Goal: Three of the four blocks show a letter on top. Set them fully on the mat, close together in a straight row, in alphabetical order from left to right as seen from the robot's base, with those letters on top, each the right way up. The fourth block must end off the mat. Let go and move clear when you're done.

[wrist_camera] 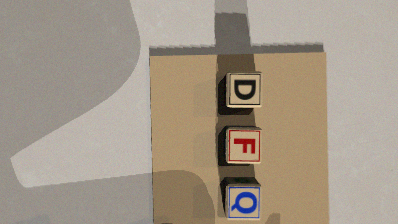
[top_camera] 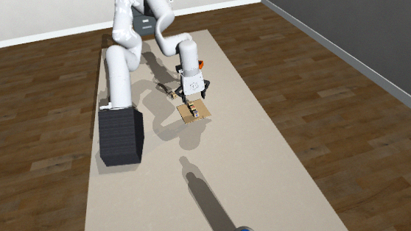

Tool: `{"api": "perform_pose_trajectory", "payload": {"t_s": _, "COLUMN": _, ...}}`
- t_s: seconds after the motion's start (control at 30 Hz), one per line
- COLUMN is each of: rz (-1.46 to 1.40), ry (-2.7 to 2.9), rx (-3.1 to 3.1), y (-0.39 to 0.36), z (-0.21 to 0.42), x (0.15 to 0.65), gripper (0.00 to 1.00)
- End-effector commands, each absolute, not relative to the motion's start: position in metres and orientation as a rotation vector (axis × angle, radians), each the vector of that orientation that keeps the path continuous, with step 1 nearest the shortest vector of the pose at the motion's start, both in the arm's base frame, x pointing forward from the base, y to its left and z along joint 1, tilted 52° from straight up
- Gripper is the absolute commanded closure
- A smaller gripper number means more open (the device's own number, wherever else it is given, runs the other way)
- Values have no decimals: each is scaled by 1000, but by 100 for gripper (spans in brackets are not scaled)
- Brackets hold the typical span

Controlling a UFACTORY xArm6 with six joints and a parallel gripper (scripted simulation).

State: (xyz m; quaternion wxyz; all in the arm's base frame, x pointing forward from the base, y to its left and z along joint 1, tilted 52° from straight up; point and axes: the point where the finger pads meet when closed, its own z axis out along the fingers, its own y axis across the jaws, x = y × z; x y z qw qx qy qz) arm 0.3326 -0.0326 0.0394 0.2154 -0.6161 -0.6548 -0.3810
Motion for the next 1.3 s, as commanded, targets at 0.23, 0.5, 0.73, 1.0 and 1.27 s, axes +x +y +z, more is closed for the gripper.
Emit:
{"api": "perform_pose_trajectory", "payload": {"t_s": 0.23, "rz": -1058, "ry": -1818, "rx": -1711, "y": -54, "z": 56, "x": 329, "gripper": 0}}
{"api": "perform_pose_trajectory", "payload": {"t_s": 0.5, "rz": -1058, "ry": -1818, "rx": -1711, "y": -85, "z": 82, "x": 321, "gripper": 0}}
{"api": "perform_pose_trajectory", "payload": {"t_s": 0.73, "rz": -1058, "ry": -1818, "rx": -1711, "y": -96, "z": 90, "x": 318, "gripper": 0}}
{"api": "perform_pose_trajectory", "payload": {"t_s": 1.0, "rz": -1058, "ry": -1818, "rx": -1711, "y": -97, "z": 91, "x": 318, "gripper": 0}}
{"api": "perform_pose_trajectory", "payload": {"t_s": 1.27, "rz": -1058, "ry": -1818, "rx": -1711, "y": -97, "z": 91, "x": 318, "gripper": 0}}
